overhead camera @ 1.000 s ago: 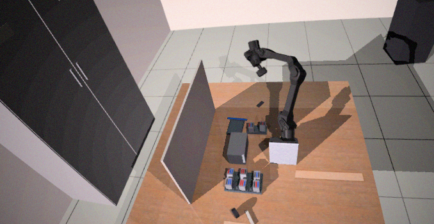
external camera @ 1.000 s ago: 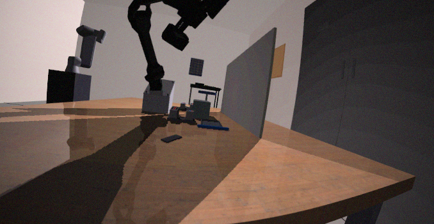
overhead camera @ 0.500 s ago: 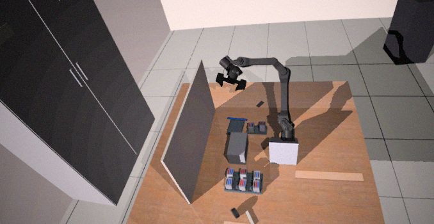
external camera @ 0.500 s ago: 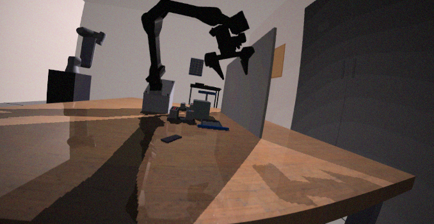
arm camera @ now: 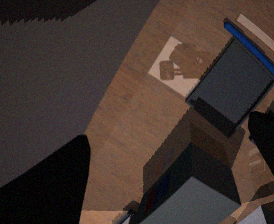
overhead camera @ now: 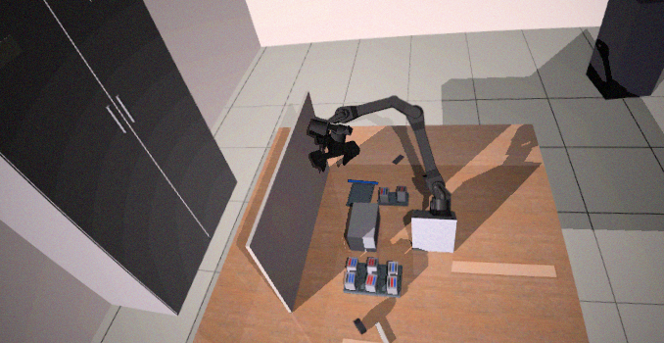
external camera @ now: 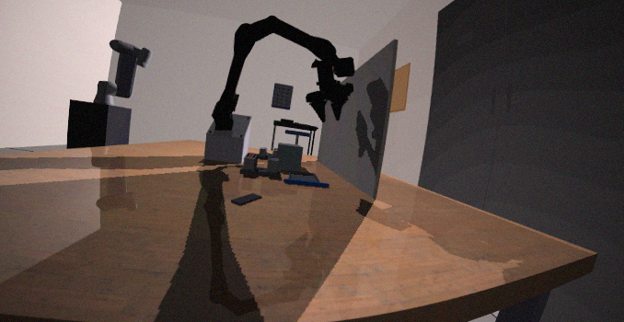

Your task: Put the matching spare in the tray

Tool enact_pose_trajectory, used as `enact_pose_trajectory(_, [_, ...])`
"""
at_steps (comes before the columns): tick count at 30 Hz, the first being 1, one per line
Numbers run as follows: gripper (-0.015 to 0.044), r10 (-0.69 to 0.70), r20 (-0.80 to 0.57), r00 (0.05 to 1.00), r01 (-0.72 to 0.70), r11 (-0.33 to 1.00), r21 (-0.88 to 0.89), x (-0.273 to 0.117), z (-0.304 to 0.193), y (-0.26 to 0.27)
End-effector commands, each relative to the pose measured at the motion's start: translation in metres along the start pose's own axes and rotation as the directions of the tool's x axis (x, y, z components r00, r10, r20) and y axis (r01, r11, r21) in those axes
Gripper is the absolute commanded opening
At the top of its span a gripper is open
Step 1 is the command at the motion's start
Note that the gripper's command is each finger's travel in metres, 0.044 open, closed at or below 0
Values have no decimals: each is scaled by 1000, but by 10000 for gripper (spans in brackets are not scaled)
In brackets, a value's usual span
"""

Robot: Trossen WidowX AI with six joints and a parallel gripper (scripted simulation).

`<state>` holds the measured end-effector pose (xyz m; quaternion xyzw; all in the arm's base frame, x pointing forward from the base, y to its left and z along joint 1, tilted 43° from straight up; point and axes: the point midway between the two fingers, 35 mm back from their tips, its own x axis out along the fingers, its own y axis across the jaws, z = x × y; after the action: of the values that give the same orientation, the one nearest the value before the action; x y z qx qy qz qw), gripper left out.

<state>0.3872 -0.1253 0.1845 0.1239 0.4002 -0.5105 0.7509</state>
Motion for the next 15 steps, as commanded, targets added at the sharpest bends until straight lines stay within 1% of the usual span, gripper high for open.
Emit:
enact_pose_trajectory(1, [440,-59,-93,994,23,938,-345,5,-60,39])
enact_pose_trajectory(4, [440,-128,-131,983,33,828,-560,6,-98,56])
enact_pose_trajectory(7, [440,-211,-146,967,31,660,-751,6,-138,68])
enact_pose_trajectory(9, [440,-232,-145,962,29,614,-789,6,-148,70])
enact_pose_trajectory(15, [440,-232,-145,962,29,614,-789,6,-148,70])
